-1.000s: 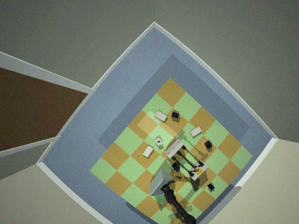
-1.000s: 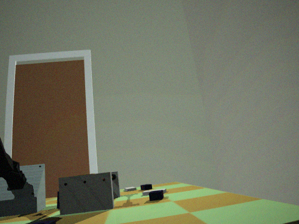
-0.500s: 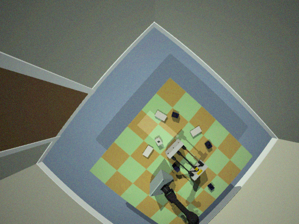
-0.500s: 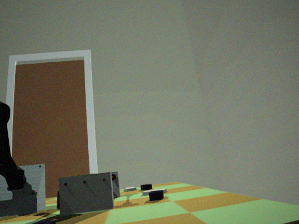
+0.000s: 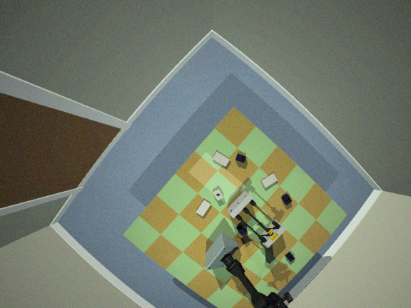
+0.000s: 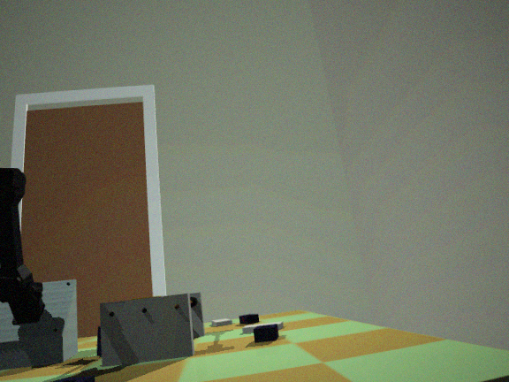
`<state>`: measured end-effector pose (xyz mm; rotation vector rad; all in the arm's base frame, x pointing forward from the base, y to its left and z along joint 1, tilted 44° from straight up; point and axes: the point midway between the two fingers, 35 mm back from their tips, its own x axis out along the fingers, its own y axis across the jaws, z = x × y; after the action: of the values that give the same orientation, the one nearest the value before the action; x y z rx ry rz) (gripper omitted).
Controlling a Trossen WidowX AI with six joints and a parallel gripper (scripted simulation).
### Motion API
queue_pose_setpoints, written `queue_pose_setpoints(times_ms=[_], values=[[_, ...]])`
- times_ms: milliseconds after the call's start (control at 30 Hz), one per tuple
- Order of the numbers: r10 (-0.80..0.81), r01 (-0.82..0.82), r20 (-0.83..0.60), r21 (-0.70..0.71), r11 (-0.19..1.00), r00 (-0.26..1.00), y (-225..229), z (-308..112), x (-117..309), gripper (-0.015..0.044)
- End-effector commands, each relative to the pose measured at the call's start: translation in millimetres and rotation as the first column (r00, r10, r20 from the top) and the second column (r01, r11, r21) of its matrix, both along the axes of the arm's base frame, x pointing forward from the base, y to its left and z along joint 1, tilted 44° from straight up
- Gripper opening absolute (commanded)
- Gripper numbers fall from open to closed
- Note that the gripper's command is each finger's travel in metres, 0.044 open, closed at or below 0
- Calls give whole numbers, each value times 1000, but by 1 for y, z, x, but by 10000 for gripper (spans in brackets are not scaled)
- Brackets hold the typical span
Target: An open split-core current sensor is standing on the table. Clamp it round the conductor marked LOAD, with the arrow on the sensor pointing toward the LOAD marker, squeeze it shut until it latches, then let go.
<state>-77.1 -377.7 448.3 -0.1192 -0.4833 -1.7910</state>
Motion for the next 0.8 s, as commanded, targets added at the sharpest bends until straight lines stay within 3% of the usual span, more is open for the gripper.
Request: queue_pose_setpoints(times_ms=[0,367,767], values=[[192,-191,-17,48,980,981,2,-14,73,440],[659,-645,-78,144,750,748,66,-47,249,440],[960,-929,-140,253,271,242,221,-88,371,440]])
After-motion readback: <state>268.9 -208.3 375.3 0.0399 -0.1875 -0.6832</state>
